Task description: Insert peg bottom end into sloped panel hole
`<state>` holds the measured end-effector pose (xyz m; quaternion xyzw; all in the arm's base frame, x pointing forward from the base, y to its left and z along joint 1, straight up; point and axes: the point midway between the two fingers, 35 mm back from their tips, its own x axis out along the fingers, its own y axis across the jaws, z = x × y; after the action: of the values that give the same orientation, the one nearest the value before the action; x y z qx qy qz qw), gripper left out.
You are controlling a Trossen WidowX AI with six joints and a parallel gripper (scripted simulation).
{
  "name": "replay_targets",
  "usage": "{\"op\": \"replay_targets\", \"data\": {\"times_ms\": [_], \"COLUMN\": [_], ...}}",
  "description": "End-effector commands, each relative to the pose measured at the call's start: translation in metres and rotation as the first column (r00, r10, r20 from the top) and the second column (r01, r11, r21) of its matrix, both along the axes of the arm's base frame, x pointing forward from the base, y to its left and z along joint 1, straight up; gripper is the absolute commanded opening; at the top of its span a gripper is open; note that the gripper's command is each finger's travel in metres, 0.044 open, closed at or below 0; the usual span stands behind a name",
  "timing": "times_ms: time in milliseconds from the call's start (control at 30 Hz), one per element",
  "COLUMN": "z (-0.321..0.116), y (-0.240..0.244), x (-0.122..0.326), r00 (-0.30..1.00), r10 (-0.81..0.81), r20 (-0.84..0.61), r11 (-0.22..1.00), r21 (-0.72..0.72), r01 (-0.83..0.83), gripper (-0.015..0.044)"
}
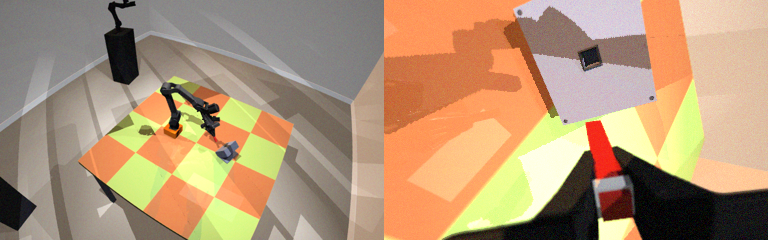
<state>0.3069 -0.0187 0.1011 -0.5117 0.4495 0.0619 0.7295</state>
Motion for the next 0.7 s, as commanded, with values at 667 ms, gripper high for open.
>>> {"op": "replay_targets", "data": {"times_ms": [667], "z": [0.006], "y": [0.024], "x": [0.0], "r00": [0.991], "r10": [0.122], "r20": [0.06], "r11": [0.99], "r21": [-0.084], "r01": [-0.117], "gripper": [0.0]}}
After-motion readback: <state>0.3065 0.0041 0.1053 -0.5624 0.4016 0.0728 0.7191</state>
